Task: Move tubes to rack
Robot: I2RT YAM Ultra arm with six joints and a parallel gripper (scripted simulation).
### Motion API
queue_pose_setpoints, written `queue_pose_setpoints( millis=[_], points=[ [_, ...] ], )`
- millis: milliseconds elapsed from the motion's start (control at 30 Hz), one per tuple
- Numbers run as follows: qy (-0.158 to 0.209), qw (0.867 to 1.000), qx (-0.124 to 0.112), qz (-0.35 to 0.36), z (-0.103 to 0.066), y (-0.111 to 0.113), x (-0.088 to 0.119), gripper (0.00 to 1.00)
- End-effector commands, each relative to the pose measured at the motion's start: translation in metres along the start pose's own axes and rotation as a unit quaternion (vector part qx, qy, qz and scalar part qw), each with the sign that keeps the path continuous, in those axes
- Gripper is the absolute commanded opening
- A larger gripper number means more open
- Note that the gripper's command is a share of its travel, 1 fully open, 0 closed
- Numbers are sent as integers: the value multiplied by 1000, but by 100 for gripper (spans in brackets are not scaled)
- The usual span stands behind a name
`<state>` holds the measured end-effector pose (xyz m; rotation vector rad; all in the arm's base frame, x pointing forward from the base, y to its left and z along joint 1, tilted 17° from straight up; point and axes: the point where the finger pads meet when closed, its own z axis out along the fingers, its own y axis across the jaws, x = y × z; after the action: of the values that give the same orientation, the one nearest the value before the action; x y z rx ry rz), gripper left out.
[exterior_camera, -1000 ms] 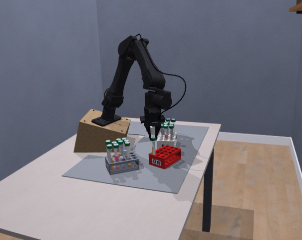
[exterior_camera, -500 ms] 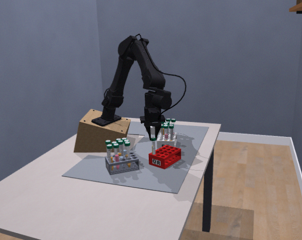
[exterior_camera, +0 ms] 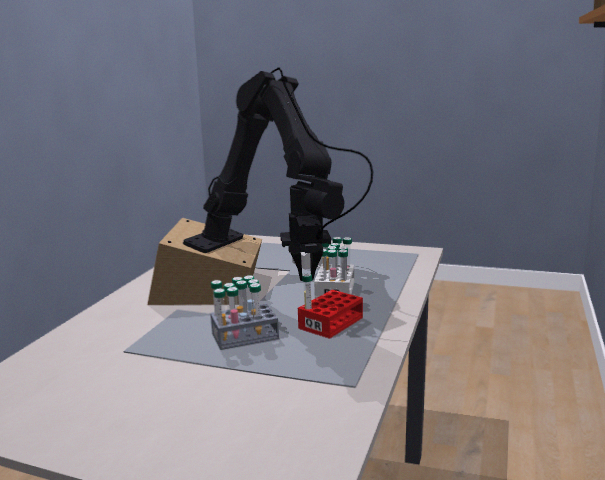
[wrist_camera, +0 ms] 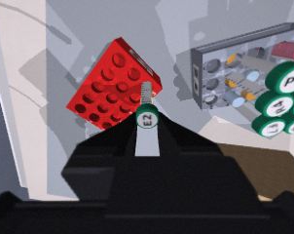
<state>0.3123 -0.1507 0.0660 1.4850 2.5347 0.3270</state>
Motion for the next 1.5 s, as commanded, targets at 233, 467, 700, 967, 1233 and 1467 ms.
queue_pose_setpoints(
  millis=[233, 467, 700, 967, 1233, 1467],
  points=[
    [10, 1000, 2, -1, 12, -1, 6, 0],
    [10, 1000, 2, -1, 12, -1, 6, 0],
    [10, 1000, 2, -1, 12, -1, 6, 0],
    [10, 1000, 2, -1, 12, -1, 6, 0],
    [10, 1000, 2, -1, 12, -1, 6, 24],
    [10, 1000, 2, -1, 12, -1, 6, 24]
  ],
)
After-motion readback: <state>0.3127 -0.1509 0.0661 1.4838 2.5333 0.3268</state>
